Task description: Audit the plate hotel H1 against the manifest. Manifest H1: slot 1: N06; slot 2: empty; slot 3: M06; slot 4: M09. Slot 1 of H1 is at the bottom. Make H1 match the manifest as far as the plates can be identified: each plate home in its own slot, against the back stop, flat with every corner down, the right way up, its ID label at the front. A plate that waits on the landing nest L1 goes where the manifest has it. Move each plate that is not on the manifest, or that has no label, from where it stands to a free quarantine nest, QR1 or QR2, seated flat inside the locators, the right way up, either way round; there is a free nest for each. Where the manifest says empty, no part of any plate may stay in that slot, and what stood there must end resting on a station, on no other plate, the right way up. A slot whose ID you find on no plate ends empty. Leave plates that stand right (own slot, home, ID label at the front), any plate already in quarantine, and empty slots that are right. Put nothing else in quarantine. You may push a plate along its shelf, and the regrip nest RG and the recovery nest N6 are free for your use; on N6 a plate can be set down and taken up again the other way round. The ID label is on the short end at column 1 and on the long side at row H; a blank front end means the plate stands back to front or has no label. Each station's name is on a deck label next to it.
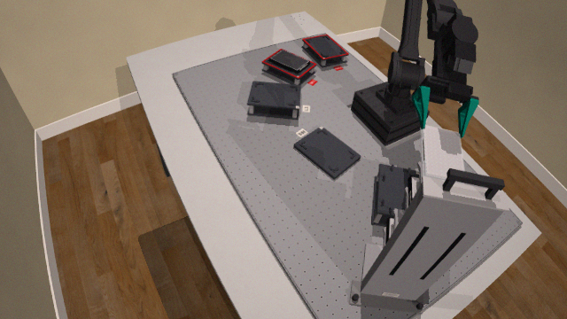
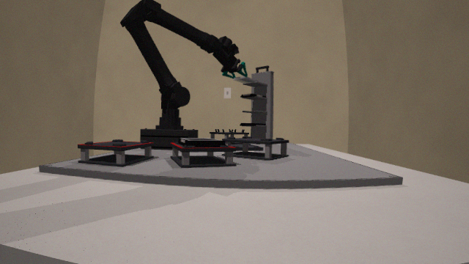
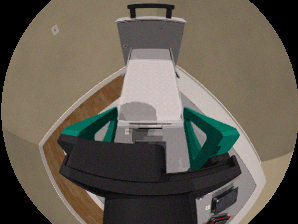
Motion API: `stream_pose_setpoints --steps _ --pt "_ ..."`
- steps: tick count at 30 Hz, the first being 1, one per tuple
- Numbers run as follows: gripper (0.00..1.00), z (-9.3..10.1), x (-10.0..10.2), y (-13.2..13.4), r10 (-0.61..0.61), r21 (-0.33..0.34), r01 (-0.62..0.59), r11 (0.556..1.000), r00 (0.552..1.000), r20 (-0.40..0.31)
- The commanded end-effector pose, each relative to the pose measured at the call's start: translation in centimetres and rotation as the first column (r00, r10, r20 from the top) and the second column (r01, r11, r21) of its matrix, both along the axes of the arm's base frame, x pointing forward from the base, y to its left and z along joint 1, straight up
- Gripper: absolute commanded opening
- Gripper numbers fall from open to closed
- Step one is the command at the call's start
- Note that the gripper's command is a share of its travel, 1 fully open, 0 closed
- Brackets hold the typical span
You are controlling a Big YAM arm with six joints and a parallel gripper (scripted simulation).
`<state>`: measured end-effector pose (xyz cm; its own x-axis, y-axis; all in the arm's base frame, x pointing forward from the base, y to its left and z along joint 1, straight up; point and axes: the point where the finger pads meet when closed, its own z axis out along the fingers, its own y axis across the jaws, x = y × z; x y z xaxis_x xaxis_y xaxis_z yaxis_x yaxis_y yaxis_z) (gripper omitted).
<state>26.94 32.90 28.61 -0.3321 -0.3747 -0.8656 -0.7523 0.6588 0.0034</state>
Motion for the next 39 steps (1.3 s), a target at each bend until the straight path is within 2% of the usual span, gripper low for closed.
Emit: stream_pose_setpoints --steps 1,4,7,10,13,16,21,25,27,31,34,39 --pt "0.86 4.5 1.3 1.2 -0.002 0.067 -0.002 0.998 0.998 0.064" --pt "0.86 4.8 1.4 1.3 -0.002 0.072 -0.003 0.997 0.998 0.066" --pt "0.86 4.0 1.5 1.3 -0.002 0.062 -0.001 0.998 0.998 0.059" --pt "0.86 4.4 1.7 1.5 -0.002 0.069 -0.002 0.998 0.998 0.065" --pt "0.86 3.8 1.7 1.6 -0.002 0.062 -0.002 0.998 0.998 0.060" --pt "0.86 4.3 1.9 1.8 -0.003 0.070 -0.002 0.998 0.998 0.066" --pt "0.86 3.4 1.9 1.8 -0.001 0.059 -0.002 0.998 0.998 0.056" --pt "0.86 4.0 2.2 2.1 -0.003 0.068 -0.001 0.998 0.998 0.065" --pt "0.86 3.3 2.2 2.1 -0.002 0.061 -0.001 0.998 0.998 0.058" --pt "0.86 3.7 2.4 2.4 -0.002 0.067 -0.002 0.998 0.998 0.063" --pt "0.86 3.1 2.5 2.4 -0.002 0.061 -0.001 0.998 0.998 0.057" --pt "0.86 3.3 2.6 2.6 -0.003 0.063 -0.001 0.998 0.998 0.058"
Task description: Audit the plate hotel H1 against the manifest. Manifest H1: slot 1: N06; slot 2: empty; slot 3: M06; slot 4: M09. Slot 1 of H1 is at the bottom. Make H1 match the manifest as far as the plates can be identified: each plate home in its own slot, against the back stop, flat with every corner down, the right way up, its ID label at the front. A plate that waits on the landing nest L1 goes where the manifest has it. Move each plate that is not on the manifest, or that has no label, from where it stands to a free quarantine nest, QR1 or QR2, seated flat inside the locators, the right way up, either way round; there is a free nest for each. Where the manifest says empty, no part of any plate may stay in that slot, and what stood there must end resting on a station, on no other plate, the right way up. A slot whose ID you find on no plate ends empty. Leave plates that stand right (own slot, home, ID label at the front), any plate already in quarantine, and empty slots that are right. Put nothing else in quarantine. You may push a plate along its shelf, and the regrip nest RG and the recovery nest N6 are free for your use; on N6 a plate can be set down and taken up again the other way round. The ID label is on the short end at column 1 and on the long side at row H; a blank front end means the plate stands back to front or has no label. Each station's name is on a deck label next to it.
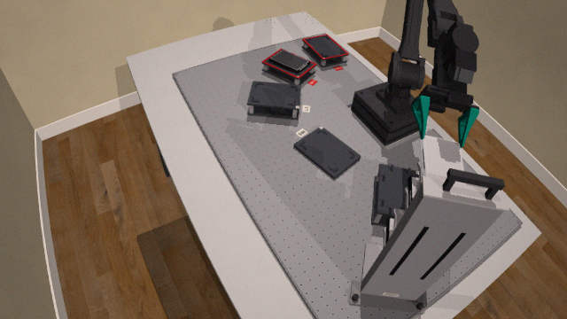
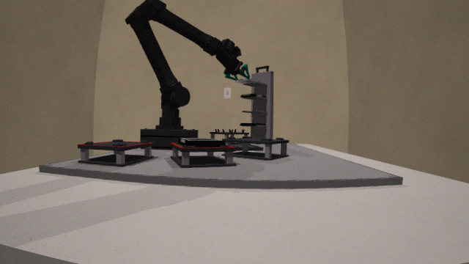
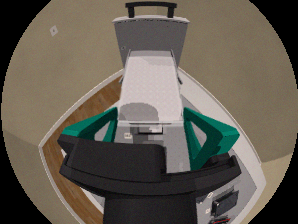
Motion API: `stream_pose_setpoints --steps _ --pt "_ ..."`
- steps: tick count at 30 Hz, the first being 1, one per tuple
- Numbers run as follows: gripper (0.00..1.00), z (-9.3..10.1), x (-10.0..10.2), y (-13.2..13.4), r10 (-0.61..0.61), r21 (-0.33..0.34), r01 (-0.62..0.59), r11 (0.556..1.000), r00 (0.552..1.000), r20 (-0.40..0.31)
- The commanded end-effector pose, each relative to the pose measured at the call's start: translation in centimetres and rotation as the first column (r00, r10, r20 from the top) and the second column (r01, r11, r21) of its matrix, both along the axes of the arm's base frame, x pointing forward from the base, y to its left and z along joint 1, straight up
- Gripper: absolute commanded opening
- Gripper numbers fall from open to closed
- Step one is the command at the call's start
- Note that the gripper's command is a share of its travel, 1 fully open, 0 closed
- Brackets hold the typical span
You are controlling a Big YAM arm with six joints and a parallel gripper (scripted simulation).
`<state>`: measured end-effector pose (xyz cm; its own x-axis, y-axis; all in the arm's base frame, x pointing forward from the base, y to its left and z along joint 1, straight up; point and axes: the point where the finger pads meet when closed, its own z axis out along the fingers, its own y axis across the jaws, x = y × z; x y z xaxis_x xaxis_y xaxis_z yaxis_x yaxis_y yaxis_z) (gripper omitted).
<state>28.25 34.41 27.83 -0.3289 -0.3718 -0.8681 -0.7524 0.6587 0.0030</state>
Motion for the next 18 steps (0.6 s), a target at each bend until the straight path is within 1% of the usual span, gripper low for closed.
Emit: stream_pose_setpoints --steps 1,2,5,8,11,13,15,16,17,18 --pt "0.86 3.8 1.3 1.1 -0.003 0.058 -0.001 0.998 0.999 0.053" --pt "0.86 3.5 1.4 1.1 -0.003 0.055 0.000 0.998 0.999 0.051" --pt "0.86 4.0 1.5 1.4 -0.002 0.062 -0.001 0.998 0.998 0.057" --pt "0.86 3.2 1.6 1.4 -0.002 0.051 0.000 0.999 0.999 0.047" --pt "0.86 3.7 1.8 1.6 -0.003 0.061 -0.001 0.998 0.998 0.056" --pt "0.86 2.9 1.7 1.6 -0.002 0.048 0.000 0.999 0.999 0.045" --pt "0.86 2.9 1.7 1.6 -0.002 0.048 0.000 0.999 0.999 0.045" --pt "0.86 1.9 1.5 1.4 -0.001 0.031 0.000 1.000 1.000 0.030" --pt "0.86 2.4 1.7 1.5 -0.002 0.041 0.000 0.999 0.999 0.039" --pt "0.86 2.4 1.2 1.4 0.000 0.044 -0.002 0.999 0.999 0.036"
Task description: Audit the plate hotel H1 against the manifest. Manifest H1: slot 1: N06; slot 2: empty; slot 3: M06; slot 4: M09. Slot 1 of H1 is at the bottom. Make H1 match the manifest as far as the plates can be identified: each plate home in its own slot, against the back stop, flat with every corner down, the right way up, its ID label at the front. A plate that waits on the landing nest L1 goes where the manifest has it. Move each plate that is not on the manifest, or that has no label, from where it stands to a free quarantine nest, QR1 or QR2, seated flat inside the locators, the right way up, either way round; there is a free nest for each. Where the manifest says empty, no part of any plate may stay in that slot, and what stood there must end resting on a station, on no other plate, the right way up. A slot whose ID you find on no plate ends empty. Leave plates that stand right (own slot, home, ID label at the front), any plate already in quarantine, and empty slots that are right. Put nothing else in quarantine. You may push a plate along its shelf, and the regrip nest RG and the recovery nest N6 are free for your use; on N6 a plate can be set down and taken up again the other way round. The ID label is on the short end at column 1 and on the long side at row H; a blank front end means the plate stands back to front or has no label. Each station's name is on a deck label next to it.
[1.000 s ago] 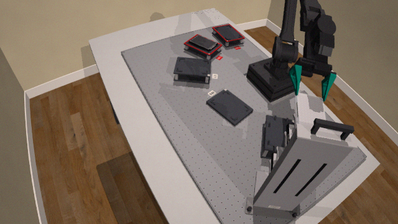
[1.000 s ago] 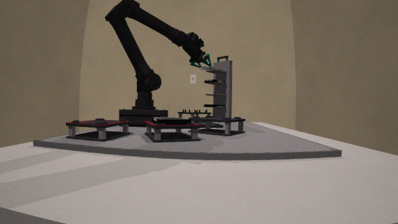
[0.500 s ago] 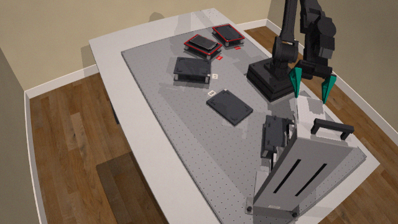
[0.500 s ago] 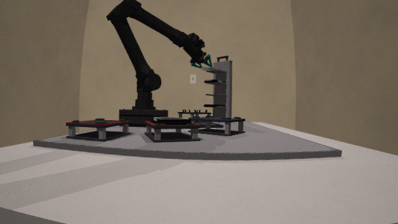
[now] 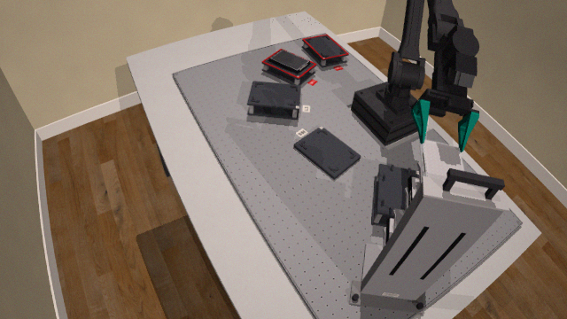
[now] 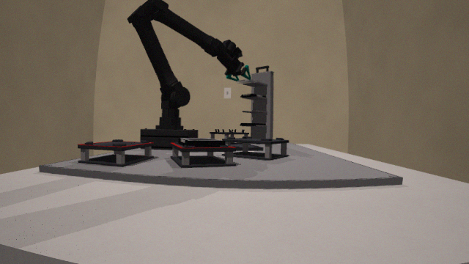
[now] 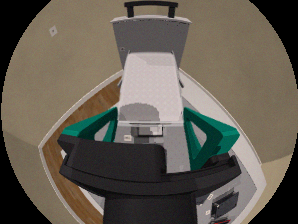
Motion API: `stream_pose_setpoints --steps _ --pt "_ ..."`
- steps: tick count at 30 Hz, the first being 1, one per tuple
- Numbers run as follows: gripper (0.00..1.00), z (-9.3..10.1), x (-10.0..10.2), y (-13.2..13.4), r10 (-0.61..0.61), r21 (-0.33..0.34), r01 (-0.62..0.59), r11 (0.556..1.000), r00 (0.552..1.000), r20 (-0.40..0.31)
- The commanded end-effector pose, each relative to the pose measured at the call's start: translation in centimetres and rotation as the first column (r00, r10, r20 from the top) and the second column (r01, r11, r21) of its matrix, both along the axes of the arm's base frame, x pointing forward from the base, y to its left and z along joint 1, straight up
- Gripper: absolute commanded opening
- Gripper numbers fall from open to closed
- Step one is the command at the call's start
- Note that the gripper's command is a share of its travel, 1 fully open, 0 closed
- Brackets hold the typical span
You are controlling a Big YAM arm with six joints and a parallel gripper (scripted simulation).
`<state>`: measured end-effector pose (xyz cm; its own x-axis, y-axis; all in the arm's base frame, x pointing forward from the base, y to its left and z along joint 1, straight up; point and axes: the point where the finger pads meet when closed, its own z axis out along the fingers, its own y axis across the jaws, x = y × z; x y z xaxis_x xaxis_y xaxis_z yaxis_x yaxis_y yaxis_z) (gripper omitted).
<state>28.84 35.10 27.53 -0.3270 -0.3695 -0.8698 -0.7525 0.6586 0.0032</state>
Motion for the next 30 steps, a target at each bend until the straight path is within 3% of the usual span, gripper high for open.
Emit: stream_pose_setpoints --steps 1,6,7,8,24,25,26,30 --pt "0.86 2.7 0.6 0.7 0.000 0.042 -0.002 0.999 0.999 0.034" --pt "0.86 2.7 0.6 0.7 0.000 0.042 -0.002 0.999 0.999 0.034" --pt "1.00 1.4 0.9 0.6 -0.002 0.027 0.001 1.000 1.000 0.028" --pt "1.00 2.6 0.6 0.7 0.000 0.042 -0.002 0.999 0.999 0.034" --pt "1.00 2.6 0.6 0.7 0.000 0.042 -0.002 0.999 0.999 0.034" --pt "1.00 0.2 0.6 0.2 -0.001 0.015 0.001 1.000 1.000 0.018" --pt "1.00 1.0 0.1 -0.2 -0.001 0.024 0.000 1.000 1.000 0.024" --pt "1.00 0.7 -0.5 -0.8 0.001 0.011 -0.001 1.000 1.000 0.013"
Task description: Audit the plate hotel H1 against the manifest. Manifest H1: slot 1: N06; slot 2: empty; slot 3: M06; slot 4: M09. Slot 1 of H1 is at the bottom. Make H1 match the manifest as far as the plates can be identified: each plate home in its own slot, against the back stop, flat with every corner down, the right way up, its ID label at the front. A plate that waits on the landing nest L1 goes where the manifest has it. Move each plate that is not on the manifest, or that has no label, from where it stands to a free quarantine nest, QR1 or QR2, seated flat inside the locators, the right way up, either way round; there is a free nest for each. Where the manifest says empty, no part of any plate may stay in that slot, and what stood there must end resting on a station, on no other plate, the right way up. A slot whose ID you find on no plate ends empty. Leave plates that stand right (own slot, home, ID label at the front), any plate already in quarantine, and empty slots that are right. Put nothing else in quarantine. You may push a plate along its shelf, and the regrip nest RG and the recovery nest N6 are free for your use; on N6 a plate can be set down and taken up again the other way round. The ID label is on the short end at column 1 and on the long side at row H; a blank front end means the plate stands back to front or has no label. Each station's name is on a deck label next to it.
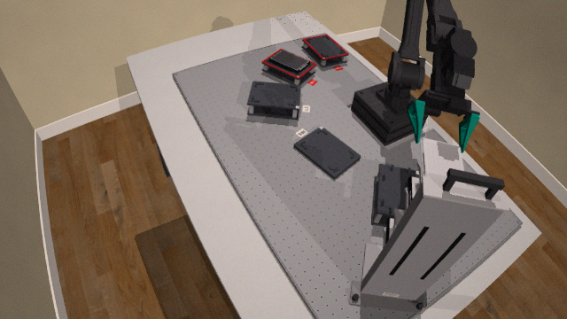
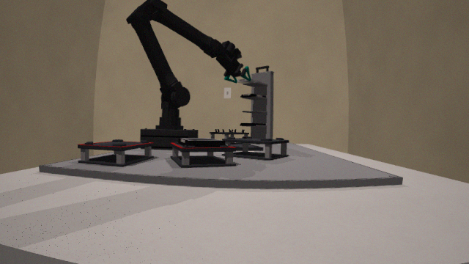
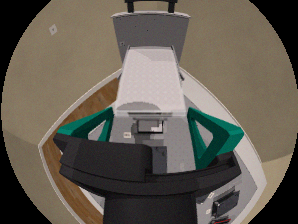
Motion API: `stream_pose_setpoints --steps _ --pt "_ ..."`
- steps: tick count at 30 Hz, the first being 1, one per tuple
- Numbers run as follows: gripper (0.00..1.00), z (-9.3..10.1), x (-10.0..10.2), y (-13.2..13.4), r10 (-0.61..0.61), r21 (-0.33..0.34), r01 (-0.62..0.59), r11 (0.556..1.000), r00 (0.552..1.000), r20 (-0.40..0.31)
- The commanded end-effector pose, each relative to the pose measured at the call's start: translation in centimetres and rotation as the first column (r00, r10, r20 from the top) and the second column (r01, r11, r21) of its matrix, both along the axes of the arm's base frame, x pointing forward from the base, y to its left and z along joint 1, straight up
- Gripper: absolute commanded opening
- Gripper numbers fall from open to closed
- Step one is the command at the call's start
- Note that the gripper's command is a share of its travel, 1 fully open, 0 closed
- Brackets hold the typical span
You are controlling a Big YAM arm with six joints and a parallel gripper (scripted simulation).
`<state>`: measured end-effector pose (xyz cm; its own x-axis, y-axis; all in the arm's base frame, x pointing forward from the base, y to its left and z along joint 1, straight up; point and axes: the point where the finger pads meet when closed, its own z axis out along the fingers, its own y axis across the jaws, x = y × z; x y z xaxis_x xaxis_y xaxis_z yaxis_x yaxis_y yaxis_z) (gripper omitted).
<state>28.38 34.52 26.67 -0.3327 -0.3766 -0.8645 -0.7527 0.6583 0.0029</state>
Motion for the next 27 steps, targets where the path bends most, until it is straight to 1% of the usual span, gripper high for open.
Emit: stream_pose_setpoints --steps 1,2,3,4,5,10,12,13,18,19,20,21,22,25,26,27 --pt "1.00 1.6 0.0 -0.2 0.001 0.019 -0.001 1.000 1.000 0.020" --pt "1.00 5.6 0.6 0.6 -0.001 0.072 -0.003 0.997 0.998 0.062" --pt "1.00 5.4 0.4 0.5 0.000 0.070 -0.004 0.998 0.998 0.060" --pt "1.00 2.7 -0.2 -0.2 0.002 0.035 -0.003 0.999 1.000 0.031" --pt "1.00 1.5 -0.6 -0.6 0.003 0.020 -0.003 1.000 1.000 0.019" --pt "1.00 1.5 -1.3 -1.1 0.005 0.020 -0.006 1.000 1.000 0.017" --pt "1.00 2.1 -1.4 -1.2 0.006 0.028 -0.007 1.000 1.000 0.022" --pt "1.00 1.6 -1.7 -1.4 0.006 0.021 -0.007 1.000 1.000 0.017" --pt "1.00 1.5 -1.9 -1.9 0.003 0.021 -0.004 1.000 1.000 0.015" --pt "1.00 4.3 -1.2 -0.9 0.002 0.053 -0.004 0.999 0.999 0.039" --pt "1.00 3.4 -1.7 -1.6 0.003 0.046 -0.005 0.999 0.999 0.033" --pt "1.00 1.8 -2.3 -2.1 0.005 0.026 -0.005 1.000 1.000 0.017" --pt "1.00 1.5 -2.4 -2.3 0.005 0.022 -0.005 1.000 1.000 0.013" --pt "1.00 1.7 -2.7 -2.7 0.002 0.026 -0.002 1.000 1.000 0.014" --pt "1.00 2.5 -2.6 -2.6 0.001 0.037 -0.002 0.999 1.000 0.022" --pt "1.00 2.1 -2.8 -2.8 0.002 0.032 -0.002 0.999 1.000 0.018"
